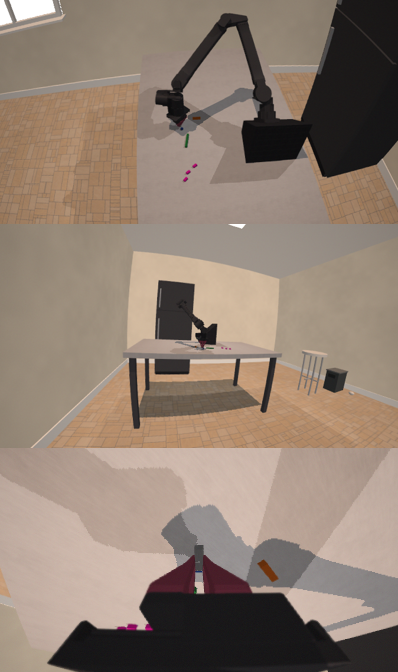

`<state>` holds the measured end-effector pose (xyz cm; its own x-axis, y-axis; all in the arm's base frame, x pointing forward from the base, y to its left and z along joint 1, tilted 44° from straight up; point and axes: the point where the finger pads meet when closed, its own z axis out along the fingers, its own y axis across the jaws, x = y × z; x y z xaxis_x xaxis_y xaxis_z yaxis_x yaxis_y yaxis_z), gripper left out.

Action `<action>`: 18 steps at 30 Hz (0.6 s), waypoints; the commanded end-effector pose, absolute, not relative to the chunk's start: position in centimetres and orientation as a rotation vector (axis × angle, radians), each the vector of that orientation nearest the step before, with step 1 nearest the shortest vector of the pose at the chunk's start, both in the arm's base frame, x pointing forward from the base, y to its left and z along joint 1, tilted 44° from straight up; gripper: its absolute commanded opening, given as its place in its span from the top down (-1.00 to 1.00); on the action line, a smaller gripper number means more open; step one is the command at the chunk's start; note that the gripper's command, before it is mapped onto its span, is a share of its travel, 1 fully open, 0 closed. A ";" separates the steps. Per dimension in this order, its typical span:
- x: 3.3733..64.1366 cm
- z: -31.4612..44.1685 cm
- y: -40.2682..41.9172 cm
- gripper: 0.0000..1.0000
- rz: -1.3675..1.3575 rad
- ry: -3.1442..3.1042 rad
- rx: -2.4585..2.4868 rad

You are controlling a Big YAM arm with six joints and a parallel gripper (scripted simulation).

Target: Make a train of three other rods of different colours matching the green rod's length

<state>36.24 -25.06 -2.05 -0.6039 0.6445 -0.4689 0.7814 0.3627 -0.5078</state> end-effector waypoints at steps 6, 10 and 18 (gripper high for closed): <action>37.8 -1.7 -24.3 0.91 -1.057 2.443 1.236; 37.8 -1.8 -24.2 0.91 -1.057 2.444 1.232; 37.8 -1.8 -24.1 0.91 -1.057 2.445 1.231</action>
